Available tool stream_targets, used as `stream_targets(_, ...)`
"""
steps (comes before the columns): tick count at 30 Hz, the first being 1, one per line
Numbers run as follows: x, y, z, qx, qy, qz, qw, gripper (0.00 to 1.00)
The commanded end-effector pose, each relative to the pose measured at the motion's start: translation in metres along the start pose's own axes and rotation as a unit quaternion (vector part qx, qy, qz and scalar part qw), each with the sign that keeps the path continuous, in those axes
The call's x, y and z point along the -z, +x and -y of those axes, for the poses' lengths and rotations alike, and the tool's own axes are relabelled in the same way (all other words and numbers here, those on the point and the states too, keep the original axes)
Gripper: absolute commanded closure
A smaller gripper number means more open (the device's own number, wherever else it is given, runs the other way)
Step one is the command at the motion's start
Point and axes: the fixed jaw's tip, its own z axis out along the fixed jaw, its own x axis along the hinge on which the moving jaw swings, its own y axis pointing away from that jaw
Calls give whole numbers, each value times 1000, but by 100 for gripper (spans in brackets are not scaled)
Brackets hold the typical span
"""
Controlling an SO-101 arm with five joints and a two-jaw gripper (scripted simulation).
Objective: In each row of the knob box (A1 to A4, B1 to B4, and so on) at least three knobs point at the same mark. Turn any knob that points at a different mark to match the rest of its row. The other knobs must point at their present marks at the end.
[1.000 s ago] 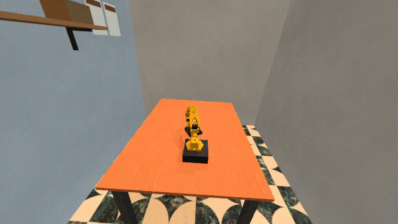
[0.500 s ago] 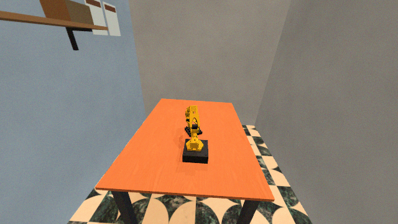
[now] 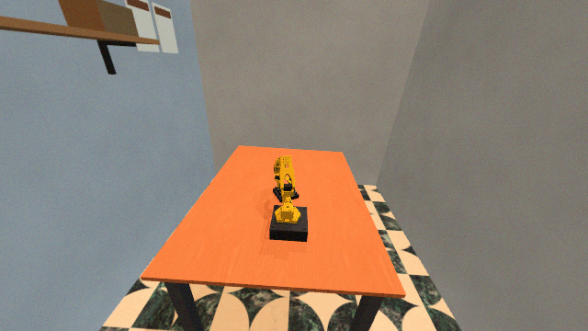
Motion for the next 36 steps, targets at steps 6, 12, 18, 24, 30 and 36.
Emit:
stream_targets(6, -1, 1, 4, 1, 4, 2, 1000, 95)
stream_targets(12, -1, 1, 4, 1, 4, 2, 1000, 97)
stream_targets(18, -1, 1, 4, 1, 4, 2, 1000, 99)
stream_targets(24, -1, 1, 4, 1, 4, 2, 1000, 99)
stream_targets(30, -1, 0, 4, -43, 4, 2, 999, 99)
stream_targets(36, -1, 0, 4, -95, 3, 2, 995, 99)
